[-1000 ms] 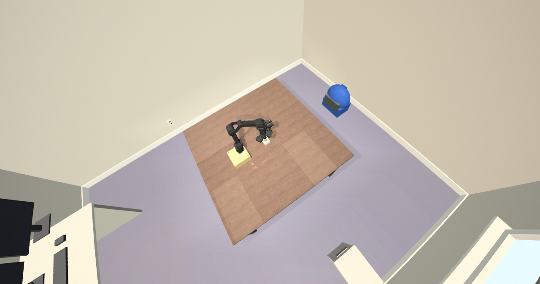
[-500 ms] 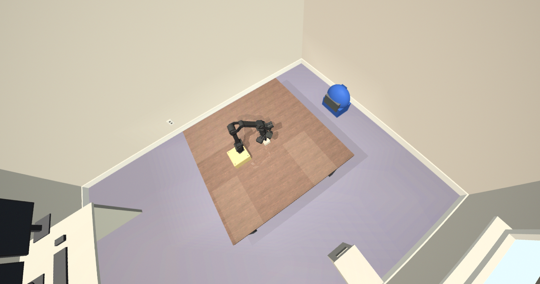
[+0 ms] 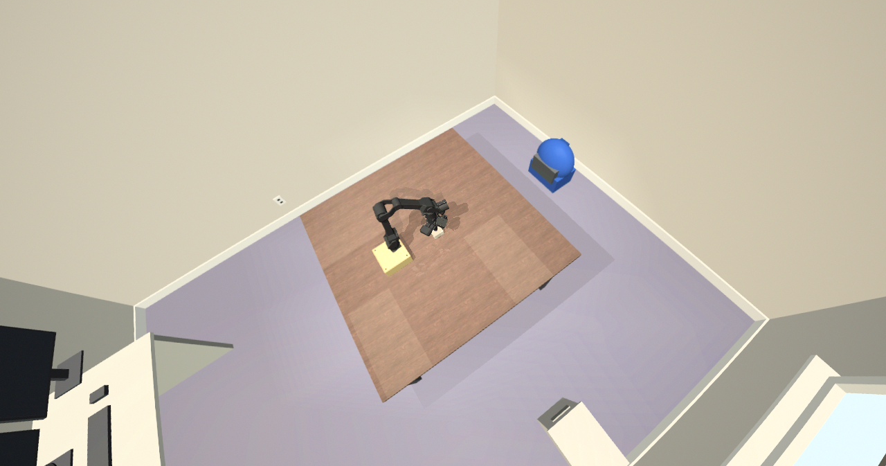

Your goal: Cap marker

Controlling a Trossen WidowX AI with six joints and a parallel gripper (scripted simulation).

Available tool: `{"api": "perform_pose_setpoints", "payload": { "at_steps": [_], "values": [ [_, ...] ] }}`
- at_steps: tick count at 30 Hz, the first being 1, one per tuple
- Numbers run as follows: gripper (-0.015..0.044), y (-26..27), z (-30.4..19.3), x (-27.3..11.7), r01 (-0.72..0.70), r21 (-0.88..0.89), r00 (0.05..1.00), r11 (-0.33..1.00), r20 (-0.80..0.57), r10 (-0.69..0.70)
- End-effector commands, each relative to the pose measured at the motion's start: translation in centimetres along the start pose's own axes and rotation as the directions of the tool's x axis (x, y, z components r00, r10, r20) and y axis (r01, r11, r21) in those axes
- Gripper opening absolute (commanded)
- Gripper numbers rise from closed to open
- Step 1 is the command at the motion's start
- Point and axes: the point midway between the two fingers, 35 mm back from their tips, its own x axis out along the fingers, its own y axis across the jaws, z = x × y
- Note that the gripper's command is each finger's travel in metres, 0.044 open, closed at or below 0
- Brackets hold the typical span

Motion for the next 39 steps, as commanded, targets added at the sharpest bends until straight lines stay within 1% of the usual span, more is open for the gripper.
{"api": "perform_pose_setpoints", "payload": {
  "at_steps": [1,10,12,13,16,18,23,25,27,29,32,35,37,39],
  "values": [
    [0.0210,0.0,0.0,0.0,0.000,0.000,1.000,1.000,0.000,0.000],
    [0.0440,0.0,0.0,0.0,0.000,0.000,1.000,1.000,0.000,0.000],
    [0.0440,0.0,0.0,-0.2,0.000,0.000,1.000,1.000,0.000,0.000],
    [0.0440,0.1,0.1,-0.9,0.000,0.000,1.000,1.000,0.000,0.000],
    [0.0440,0.2,0.1,-5.3,-0.001,0.000,1.000,1.000,0.000,0.001],
    [0.0440,0.1,0.0,-7.3,0.000,0.000,1.000,1.000,0.000,0.000],
    [0.0440,0.0,0.0,-7.5,0.000,0.000,1.000,1.000,0.000,0.000],
    [0.0387,0.0,0.0,-7.5,0.000,-0.059,1.000,0.998,0.000,0.000],
    [0.0335,0.0,-0.1,-7.3,0.000,-0.225,1.000,0.974,0.001,0.001],
    [0.0282,0.0,-0.1,-7.2,0.000,-0.405,1.000,0.914,0.001,0.001],
    [0.0204,0.0,-0.2,-6.9,0.000,-0.645,1.000,0.764,0.001,0.001],
    [0.0125,0.0,-0.3,-6.7,0.001,-0.833,1.000,0.553,0.002,0.001],
    [0.0072,0.0,-0.4,-6.6,0.001,-0.893,1.000,0.451,0.002,0.001],
    [0.0020,0.0,-0.4,-6.5,0.001,-0.899,1.000,0.437,0.002,0.001]
  ]
}}
